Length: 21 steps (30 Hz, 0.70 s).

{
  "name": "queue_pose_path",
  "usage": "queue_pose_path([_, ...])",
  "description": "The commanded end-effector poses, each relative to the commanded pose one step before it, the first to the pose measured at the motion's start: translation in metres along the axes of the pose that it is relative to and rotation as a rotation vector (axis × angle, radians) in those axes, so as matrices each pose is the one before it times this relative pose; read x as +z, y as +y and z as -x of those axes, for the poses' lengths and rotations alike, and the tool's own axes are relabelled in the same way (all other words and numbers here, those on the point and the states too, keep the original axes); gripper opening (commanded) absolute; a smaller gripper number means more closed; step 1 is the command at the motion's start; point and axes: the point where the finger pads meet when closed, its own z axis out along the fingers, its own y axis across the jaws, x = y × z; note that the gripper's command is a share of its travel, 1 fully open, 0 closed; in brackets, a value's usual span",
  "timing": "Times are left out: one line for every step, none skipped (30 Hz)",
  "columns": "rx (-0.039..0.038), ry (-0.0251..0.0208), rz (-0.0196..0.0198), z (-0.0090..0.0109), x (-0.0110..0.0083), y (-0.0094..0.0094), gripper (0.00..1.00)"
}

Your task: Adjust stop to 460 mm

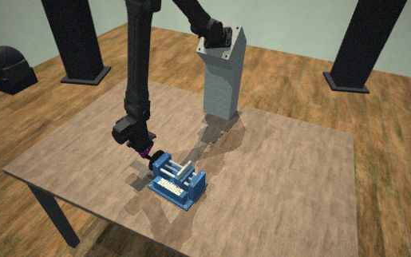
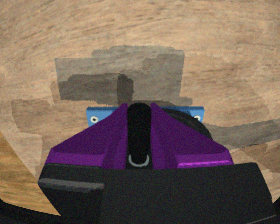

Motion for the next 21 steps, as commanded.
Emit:
queue_pose_path([0.00095,-0.00891,0.05886,0.00637,-0.02725,0.01152,0.06])
queue_pose_path([-0.00039,0.00059,-0.00022,-0.00049,-0.00130,-0.00269,0.06])
queue_pose_path([0.00000,0.00000,0.00000,0.00000,0.00000,0.00000,0.06])
queue_pose_path([0.00000,0.00000,0.00000,0.00000,0.00000,0.00000,0.06])
queue_pose_path([-0.00019,0.00463,-0.01294,-0.00326,-0.00072,-0.00498,0.06])
queue_pose_path([-0.00063,-0.00088,0.00500,0.00052,-0.00063,0.00003,0.06])
queue_pose_path([0.00049,-0.00028,-0.00053,0.00023,-0.00027,-0.00065,0.06])
queue_pose_path([0.00087,0.00062,-0.00729,-0.00027,-0.00003,-0.00187,0.06])
queue_pose_path([0.00025,0.00008,-0.00170,-0.00001,0.00001,-0.00049,0.06])
queue_pose_path([-0.00058,-0.00028,0.00444,0.00009,0.00009,0.00069,0.06])
queue_pose_path([-0.00126,-0.00073,0.01040,0.00026,0.00019,0.00161,0.06])
queue_pose_path([0.00028,-0.00043,0.00198,0.00027,0.00031,-0.00110,0.06])
queue_pose_path([0.00000,-0.00036,-0.00014,0.00029,0.00041,-0.00223,0.06])
queue_pose_path([-0.00002,-0.00052,-0.00017,0.00040,0.00048,-0.00273,0.06])
queue_pose_path([-0.00011,-0.00049,-0.00020,0.00037,0.00052,-0.00305,0.06])
queue_pose_path([-0.00022,-0.00039,-0.00021,0.00029,0.00052,-0.00316,0.06])
queue_pose_path([-0.00045,-0.00012,-0.00022,0.00008,0.00049,-0.00304,0.06])
queue_pose_path([-0.00057,0.00007,-0.00020,-0.00007,0.00043,-0.00272,0.06])
queue_pose_path([-0.00057,0.00017,-0.00017,-0.00015,0.00034,-0.00222,0.06])
queue_pose_path([0.00000,0.00000,0.00000,0.00000,0.00000,0.00000,0.06])
queue_pose_path([0.00000,0.00000,0.00000,0.00000,0.00000,0.00000,0.06])
